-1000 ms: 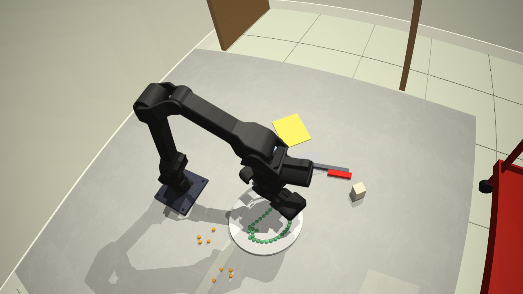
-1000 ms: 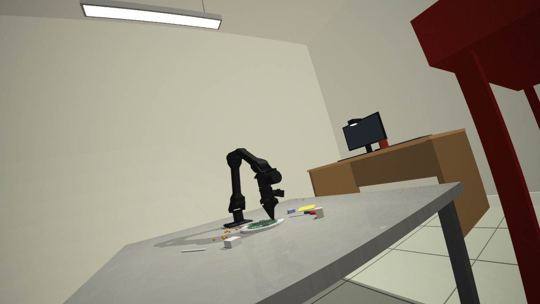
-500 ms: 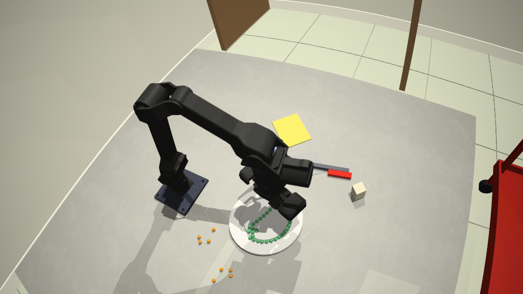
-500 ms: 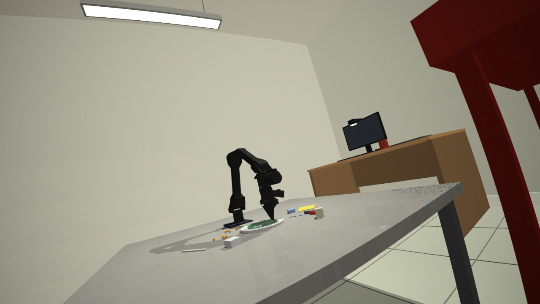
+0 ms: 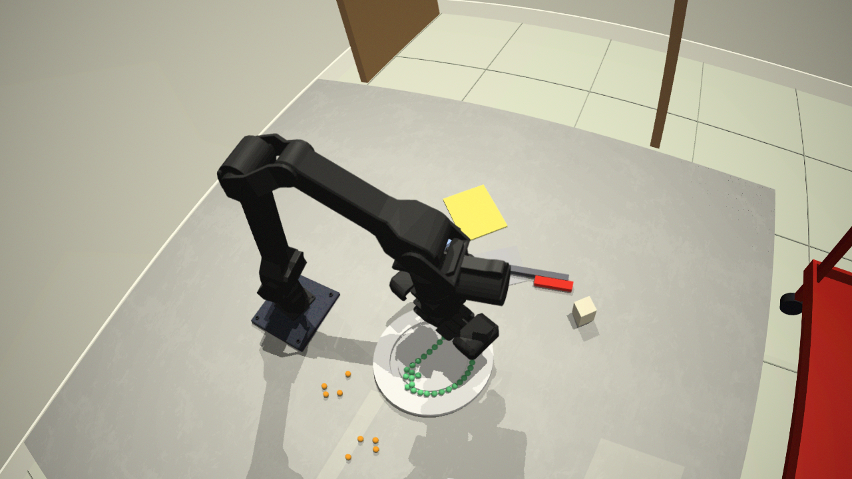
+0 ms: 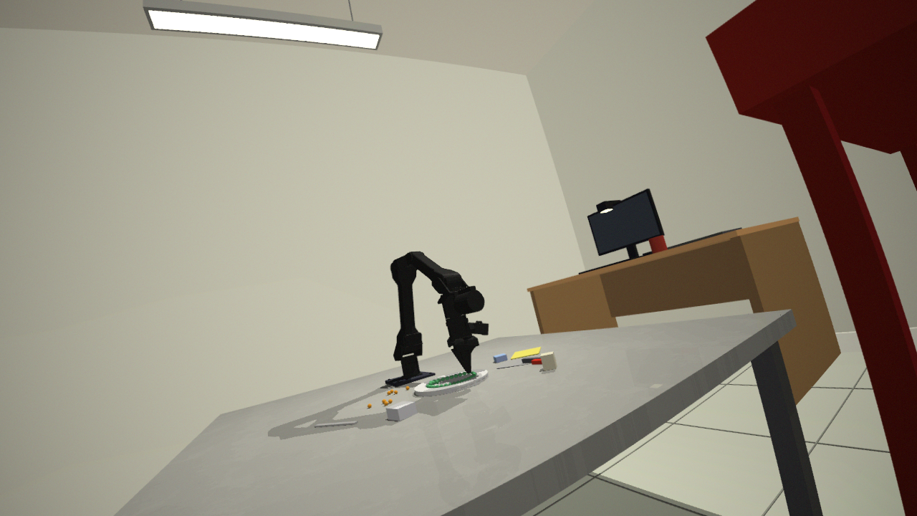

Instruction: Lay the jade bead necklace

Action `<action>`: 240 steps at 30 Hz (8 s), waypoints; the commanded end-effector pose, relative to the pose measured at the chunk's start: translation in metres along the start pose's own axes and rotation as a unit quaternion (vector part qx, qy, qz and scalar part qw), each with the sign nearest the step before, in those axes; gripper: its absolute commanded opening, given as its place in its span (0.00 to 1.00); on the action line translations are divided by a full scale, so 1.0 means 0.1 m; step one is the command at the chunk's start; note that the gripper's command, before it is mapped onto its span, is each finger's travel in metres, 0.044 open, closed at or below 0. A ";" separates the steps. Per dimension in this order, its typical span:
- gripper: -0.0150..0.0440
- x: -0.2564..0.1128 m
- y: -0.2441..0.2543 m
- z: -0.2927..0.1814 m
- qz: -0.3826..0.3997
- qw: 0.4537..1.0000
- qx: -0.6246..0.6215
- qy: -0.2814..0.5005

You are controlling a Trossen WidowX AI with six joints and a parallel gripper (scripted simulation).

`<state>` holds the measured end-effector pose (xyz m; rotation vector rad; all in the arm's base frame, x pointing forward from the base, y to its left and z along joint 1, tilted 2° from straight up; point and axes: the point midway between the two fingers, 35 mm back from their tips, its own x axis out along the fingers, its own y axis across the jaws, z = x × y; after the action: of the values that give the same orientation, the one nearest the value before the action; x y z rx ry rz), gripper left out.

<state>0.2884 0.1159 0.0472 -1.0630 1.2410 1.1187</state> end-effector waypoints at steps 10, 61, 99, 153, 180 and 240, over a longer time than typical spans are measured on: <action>0.25 0.00 0.00 0.00 0.000 1.000 0.000 0.000; 1.00 -0.06 0.10 0.09 0.001 1.000 -0.003 0.002; 0.46 -0.22 0.06 -0.03 0.001 0.991 -0.130 0.002; 0.25 0.00 0.06 -0.02 0.000 0.992 -0.128 0.000; 0.25 -0.06 0.19 0.03 0.002 0.991 -0.130 0.002; 0.91 -0.07 0.18 0.00 0.002 0.991 -0.130 0.002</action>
<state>0.2692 0.1226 0.0532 -1.2592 1.1152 1.3116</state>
